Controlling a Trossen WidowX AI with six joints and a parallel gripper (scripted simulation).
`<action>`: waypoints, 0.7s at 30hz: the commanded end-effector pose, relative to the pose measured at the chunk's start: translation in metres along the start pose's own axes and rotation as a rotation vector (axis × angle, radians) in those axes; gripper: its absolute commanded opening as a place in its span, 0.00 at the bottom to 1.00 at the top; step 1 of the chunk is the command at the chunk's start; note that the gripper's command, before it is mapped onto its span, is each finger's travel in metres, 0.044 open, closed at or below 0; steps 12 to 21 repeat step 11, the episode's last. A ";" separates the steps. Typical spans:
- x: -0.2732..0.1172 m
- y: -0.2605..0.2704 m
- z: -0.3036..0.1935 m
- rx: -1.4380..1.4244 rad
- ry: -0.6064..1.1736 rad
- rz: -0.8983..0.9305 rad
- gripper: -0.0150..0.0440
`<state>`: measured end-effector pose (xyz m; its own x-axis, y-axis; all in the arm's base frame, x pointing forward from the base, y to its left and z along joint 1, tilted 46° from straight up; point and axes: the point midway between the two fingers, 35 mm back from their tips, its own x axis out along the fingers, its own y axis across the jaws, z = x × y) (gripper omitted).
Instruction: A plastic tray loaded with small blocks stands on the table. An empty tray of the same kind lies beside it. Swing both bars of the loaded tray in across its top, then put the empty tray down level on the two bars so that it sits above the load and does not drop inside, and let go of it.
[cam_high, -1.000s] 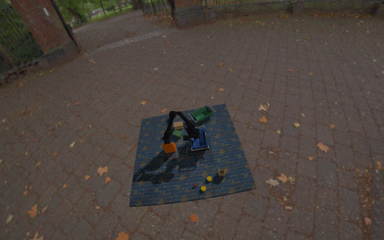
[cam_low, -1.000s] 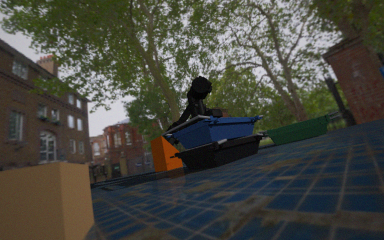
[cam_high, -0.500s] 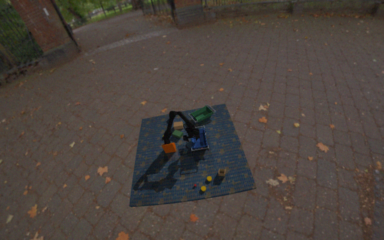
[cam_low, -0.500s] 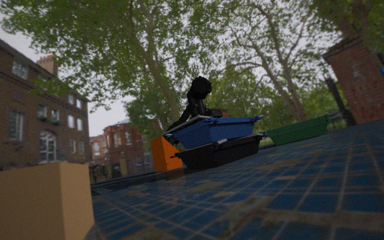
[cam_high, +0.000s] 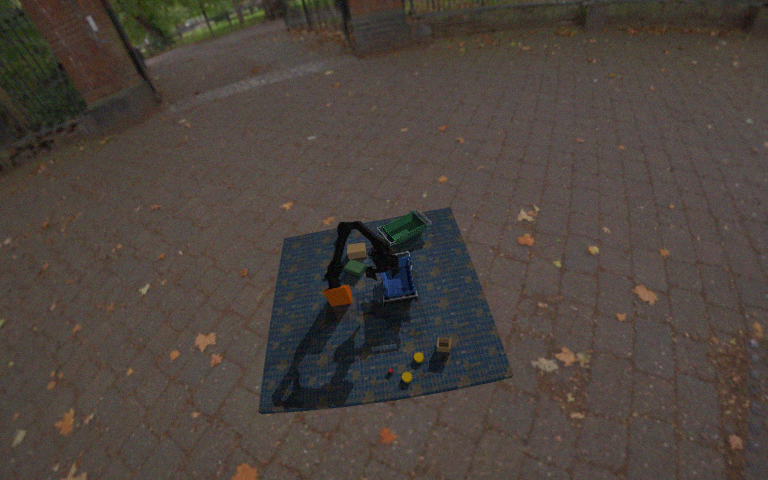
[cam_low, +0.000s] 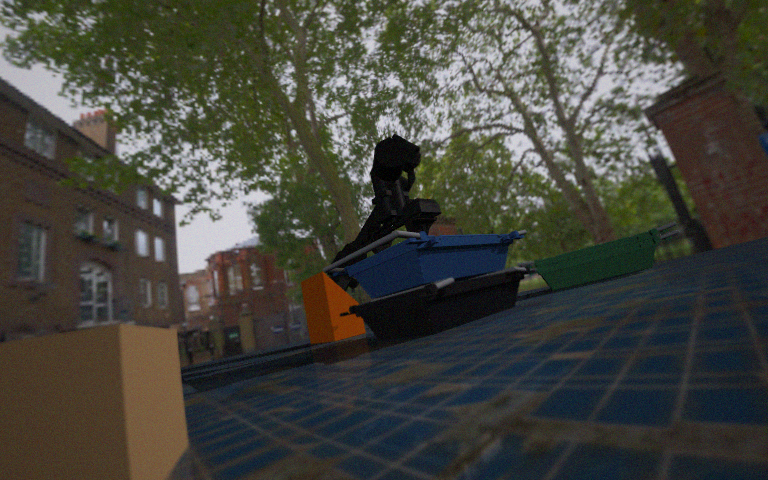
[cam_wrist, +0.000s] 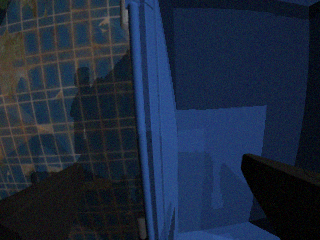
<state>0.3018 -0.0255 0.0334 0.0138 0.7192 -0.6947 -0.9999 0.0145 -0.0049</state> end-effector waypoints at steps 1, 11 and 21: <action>-0.027 -0.002 -0.001 -0.005 0.008 -0.001 1.00; -0.074 0.003 0.001 -0.004 0.004 0.003 1.00; -0.074 0.003 0.001 -0.004 0.004 0.003 1.00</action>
